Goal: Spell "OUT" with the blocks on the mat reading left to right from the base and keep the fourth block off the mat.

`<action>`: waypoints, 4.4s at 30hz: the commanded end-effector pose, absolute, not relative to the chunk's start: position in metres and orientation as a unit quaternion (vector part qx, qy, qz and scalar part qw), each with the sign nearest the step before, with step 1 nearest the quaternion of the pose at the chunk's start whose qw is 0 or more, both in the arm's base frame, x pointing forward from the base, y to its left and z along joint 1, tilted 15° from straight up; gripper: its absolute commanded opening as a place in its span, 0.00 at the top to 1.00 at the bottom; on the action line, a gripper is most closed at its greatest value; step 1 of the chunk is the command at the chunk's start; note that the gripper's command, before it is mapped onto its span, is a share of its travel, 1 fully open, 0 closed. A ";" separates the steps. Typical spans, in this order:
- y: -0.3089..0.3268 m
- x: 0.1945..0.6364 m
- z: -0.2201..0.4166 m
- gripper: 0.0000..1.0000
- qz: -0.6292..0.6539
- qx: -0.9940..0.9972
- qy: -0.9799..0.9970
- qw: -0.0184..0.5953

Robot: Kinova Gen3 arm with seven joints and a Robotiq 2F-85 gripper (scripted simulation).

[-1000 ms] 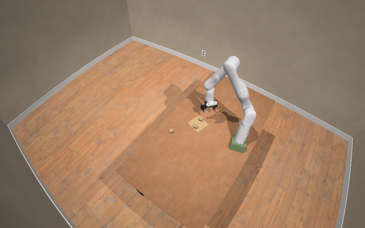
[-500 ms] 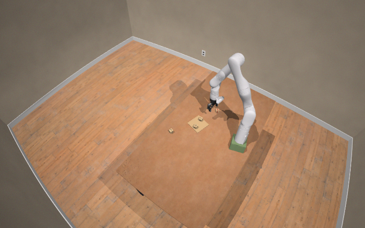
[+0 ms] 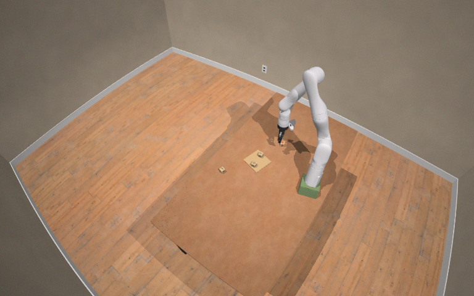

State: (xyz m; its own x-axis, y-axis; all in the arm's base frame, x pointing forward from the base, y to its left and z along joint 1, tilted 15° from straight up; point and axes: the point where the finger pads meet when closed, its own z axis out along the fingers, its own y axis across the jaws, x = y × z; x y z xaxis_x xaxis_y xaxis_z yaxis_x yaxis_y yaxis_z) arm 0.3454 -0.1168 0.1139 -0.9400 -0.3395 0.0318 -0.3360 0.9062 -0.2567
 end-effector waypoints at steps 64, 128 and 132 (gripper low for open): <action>-0.141 0.340 0.126 0.33 -0.134 -0.285 0.949 0.010; -0.156 0.346 0.075 0.33 -0.133 -0.285 0.949 0.009; -0.156 0.346 0.075 0.33 -0.133 -0.285 0.949 0.009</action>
